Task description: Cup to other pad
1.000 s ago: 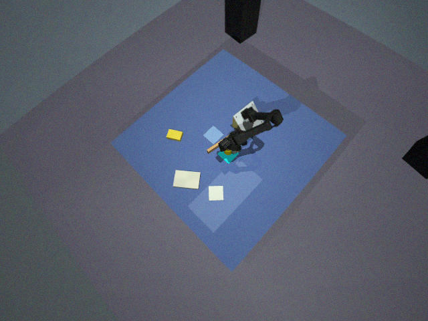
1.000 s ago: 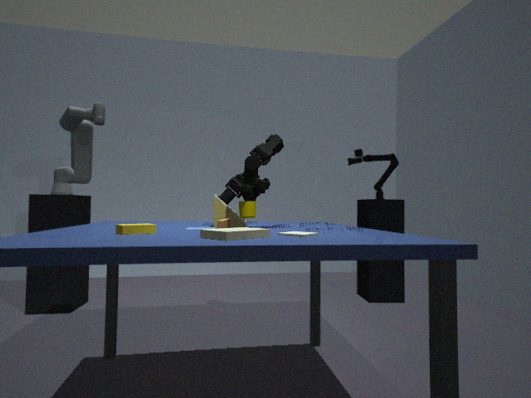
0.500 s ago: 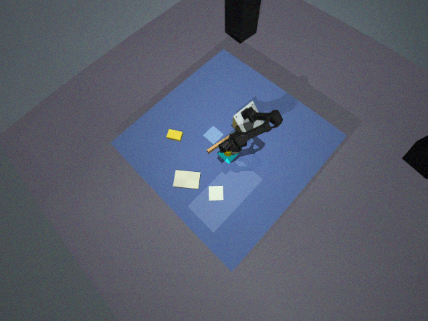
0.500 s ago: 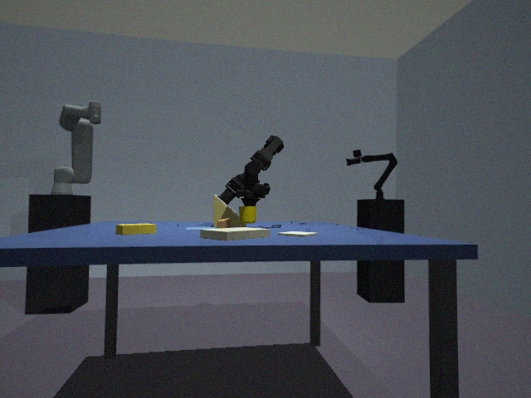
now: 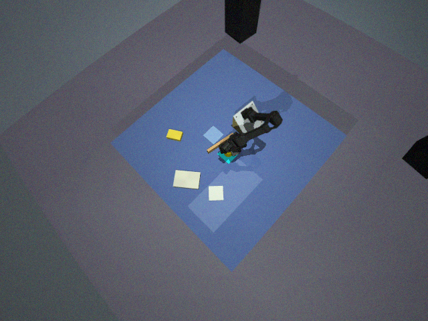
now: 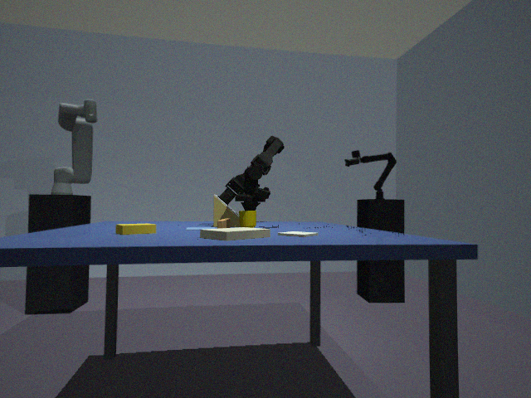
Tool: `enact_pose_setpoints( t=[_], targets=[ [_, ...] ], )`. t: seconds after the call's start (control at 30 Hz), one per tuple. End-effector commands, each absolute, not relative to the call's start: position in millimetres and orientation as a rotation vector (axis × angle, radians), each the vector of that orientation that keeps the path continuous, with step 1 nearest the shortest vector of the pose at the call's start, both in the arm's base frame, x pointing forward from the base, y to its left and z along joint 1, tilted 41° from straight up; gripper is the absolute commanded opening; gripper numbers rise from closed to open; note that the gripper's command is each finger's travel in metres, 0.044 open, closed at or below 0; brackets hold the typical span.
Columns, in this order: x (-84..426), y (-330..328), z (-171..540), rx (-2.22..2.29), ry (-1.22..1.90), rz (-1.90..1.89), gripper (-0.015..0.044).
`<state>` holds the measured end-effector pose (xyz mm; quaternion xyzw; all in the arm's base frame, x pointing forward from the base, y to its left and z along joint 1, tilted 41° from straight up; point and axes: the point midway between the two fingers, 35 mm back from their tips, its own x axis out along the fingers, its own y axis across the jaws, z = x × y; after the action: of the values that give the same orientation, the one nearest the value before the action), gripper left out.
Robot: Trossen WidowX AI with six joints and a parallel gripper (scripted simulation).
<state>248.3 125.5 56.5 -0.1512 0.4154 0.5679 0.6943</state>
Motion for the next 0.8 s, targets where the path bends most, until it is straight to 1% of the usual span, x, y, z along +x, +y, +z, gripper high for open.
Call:
enact_pose_setpoints(
  t=[0.0, 0.3, 0.47, 0.5, 0.77],
  targets=[
    [248.5, 125.2, 56.9, -0.338, 0.926, 1.268, 0.0],
    [248.5, 125.2, 56.9, -0.338, 0.926, 1.268, 0.0],
    [248.5, 125.2, 56.9, -0.338, 0.926, 1.268, 0.0131],
    [248.5, 125.2, 56.9, -0.338, 0.926, 1.268, 0.0146],
    [248.6, 124.8, 57.4, -0.338, 0.927, 1.268, 0.0146]
  ],
)
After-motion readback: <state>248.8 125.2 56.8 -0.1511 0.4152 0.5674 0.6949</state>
